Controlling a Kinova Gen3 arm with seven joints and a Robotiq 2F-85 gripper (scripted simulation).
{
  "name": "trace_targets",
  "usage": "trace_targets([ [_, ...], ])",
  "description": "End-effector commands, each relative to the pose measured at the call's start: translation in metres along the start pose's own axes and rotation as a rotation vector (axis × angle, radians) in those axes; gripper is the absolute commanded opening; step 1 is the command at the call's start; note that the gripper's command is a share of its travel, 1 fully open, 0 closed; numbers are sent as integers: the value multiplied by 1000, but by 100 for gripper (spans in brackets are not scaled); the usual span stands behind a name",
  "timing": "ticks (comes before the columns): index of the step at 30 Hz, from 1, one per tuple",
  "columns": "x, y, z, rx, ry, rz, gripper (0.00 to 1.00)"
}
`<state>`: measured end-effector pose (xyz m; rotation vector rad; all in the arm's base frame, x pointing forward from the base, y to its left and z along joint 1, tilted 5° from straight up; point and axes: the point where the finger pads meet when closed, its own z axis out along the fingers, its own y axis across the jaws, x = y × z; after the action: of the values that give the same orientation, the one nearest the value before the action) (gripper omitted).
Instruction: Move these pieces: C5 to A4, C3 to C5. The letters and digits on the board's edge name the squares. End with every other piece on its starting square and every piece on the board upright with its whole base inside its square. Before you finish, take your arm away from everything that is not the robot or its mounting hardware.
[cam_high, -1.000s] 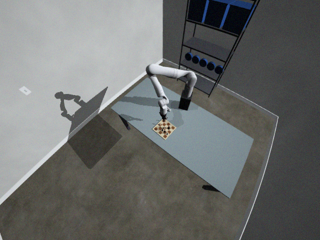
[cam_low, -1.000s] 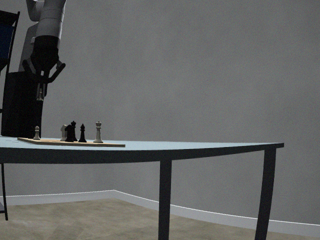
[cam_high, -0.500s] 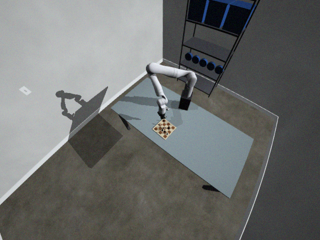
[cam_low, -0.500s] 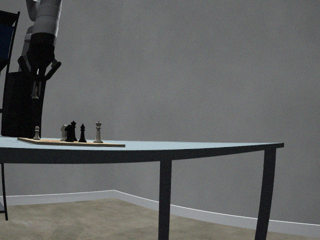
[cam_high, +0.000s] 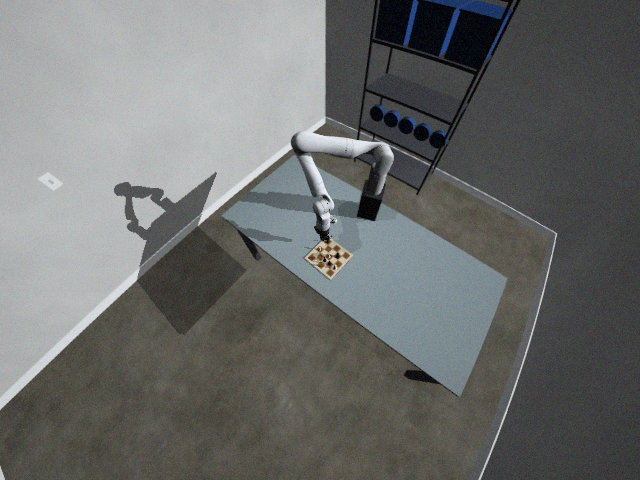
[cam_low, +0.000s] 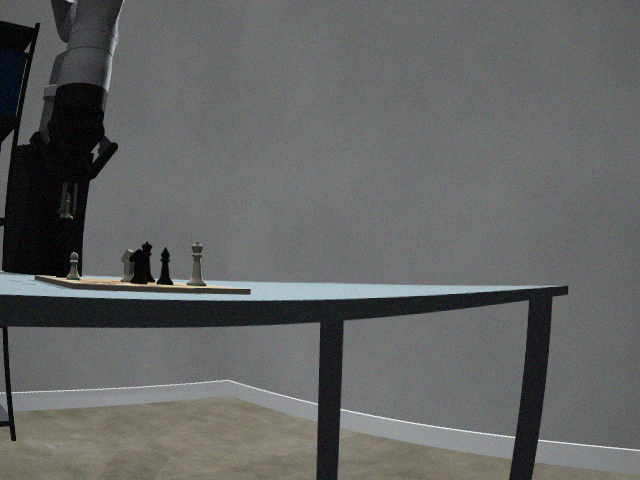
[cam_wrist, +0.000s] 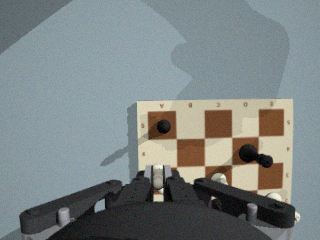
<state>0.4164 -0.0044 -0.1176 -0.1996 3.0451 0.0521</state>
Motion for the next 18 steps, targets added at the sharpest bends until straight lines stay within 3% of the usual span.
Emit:
trace_targets([
  [1,3,5,10,-8,9,-3,0],
  [11,3,6,55,-8,9,-3,0],
  [18,3,6,66,-8,9,-3,0],
])
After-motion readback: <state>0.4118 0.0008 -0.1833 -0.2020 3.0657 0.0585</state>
